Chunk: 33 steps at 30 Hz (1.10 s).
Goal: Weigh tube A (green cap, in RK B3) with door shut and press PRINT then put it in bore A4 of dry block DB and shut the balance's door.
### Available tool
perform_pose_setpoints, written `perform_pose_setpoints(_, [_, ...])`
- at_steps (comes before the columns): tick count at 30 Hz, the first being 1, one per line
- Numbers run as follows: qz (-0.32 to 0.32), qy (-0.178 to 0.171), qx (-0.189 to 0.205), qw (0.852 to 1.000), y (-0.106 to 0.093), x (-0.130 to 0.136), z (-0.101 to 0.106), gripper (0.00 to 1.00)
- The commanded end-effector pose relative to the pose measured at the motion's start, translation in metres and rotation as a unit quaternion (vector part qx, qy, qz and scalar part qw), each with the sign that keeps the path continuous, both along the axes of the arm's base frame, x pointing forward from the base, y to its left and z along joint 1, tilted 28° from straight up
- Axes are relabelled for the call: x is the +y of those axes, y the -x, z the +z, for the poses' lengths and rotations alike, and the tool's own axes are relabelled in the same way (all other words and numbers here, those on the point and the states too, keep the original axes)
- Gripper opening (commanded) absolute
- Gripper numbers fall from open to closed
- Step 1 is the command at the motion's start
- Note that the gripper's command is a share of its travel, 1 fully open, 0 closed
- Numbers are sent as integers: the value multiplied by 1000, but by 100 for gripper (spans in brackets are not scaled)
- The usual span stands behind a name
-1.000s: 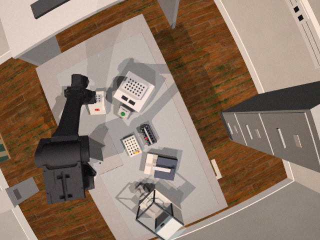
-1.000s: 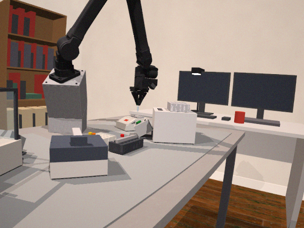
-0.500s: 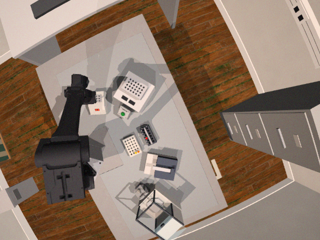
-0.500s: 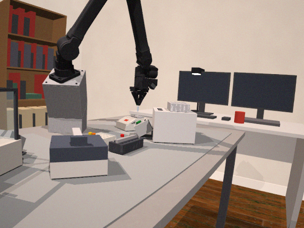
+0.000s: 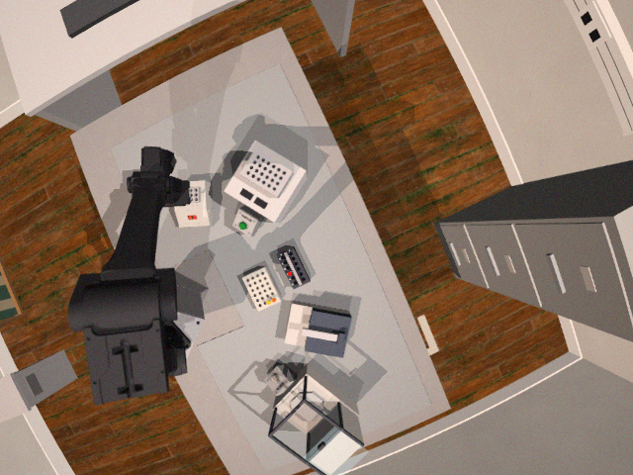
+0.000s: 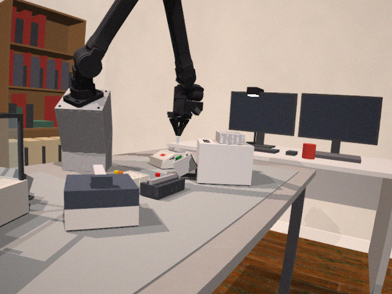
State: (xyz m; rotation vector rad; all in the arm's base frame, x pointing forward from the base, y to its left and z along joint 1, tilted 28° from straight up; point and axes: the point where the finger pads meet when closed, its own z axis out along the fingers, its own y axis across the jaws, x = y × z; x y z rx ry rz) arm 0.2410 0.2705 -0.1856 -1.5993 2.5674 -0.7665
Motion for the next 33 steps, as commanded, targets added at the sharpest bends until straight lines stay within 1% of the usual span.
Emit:
perform_pose_setpoints(1, [-2, -9, -6, 1000, -10, 4, 11, 9])
perform_pose_setpoints(33, [-2, -10, -7, 1000, -14, 5, 12, 9])
